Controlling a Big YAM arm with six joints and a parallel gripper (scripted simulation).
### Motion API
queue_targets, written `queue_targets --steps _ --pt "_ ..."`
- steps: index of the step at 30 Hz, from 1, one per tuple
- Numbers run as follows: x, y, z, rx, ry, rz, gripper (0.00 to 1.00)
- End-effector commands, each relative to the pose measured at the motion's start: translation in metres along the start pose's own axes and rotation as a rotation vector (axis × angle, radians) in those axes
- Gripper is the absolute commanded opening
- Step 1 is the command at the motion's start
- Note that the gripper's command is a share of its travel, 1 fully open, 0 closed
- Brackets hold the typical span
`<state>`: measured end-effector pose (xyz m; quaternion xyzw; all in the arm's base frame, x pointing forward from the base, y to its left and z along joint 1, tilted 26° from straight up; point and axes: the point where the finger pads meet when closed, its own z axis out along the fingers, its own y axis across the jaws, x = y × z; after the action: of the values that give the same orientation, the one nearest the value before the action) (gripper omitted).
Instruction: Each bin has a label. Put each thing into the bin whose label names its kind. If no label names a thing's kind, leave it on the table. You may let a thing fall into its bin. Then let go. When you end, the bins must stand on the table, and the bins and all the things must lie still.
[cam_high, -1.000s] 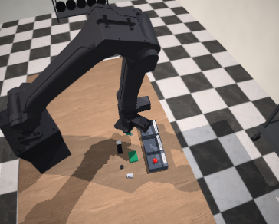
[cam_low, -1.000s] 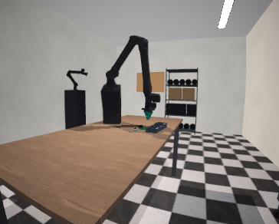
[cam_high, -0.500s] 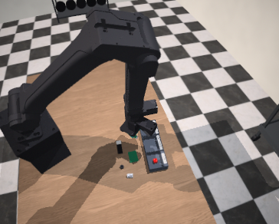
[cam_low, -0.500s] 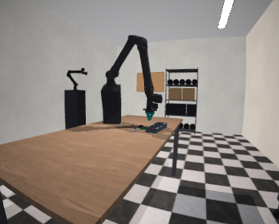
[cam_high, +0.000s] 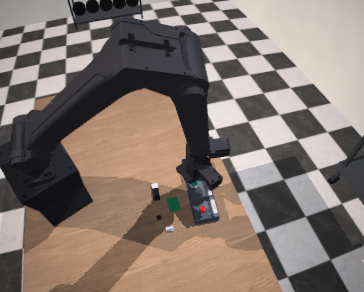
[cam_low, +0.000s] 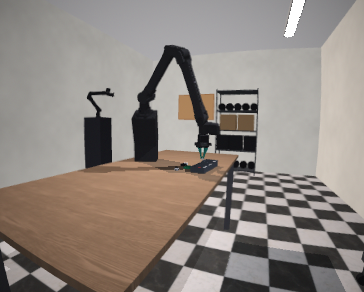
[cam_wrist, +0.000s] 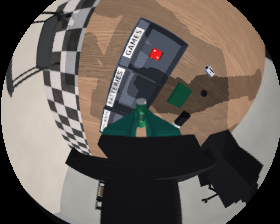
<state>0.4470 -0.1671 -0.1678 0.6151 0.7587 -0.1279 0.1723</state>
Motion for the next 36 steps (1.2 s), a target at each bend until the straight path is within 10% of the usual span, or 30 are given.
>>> queue_targets --steps 1,13,36 --pt "-0.027 0.021 -0.010 -0.018 -0.012 0.157 0.08" --pt "-0.017 0.015 -0.006 -0.022 -0.018 0.465 0.08" --pt "-0.005 0.024 -0.004 -0.024 -0.012 0.442 0.08"
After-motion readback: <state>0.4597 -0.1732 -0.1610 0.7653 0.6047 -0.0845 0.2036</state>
